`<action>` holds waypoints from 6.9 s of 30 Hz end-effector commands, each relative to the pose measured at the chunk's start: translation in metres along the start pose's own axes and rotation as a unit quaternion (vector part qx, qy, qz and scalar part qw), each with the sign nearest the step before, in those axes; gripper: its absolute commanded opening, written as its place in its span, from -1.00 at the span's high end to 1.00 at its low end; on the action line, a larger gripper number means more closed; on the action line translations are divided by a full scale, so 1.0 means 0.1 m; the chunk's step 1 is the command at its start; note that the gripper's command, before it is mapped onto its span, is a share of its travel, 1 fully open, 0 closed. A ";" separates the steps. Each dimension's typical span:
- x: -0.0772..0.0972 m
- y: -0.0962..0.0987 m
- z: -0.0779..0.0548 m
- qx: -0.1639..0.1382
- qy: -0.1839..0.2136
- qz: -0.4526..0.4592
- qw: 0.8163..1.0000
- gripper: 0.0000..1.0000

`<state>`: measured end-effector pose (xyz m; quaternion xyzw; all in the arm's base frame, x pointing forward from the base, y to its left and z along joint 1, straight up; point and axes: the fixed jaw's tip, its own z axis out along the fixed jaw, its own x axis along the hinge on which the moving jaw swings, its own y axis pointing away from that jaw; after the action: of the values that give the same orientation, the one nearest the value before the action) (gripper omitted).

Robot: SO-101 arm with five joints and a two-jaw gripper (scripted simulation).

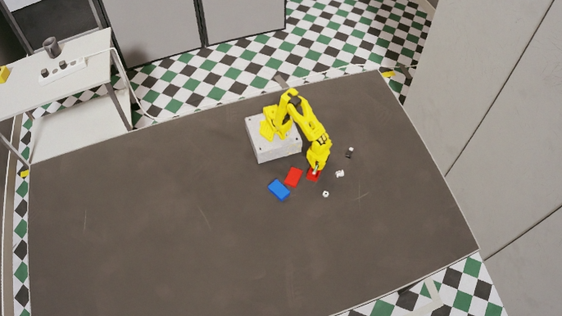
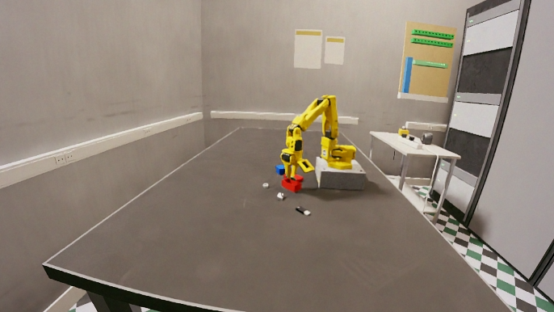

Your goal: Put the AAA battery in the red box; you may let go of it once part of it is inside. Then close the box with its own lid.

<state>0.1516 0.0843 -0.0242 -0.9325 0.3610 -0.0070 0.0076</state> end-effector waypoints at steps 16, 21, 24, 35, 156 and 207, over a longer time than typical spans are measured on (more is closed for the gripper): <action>-0.02 0.04 0.04 -0.010 -0.004 0.001 1.000 0.95; -0.02 0.04 0.04 -0.010 -0.004 0.001 1.000 0.95; -0.02 0.04 0.04 -0.010 -0.004 0.001 1.000 0.95; -0.03 0.04 0.04 -0.010 -0.004 0.001 1.000 0.95; -0.05 0.09 0.04 -0.010 -0.004 0.001 1.000 0.95; -0.05 0.09 0.13 -0.010 -0.004 0.001 1.000 0.95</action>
<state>0.1462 0.0818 -0.0339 -0.9320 0.3623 -0.0058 0.0062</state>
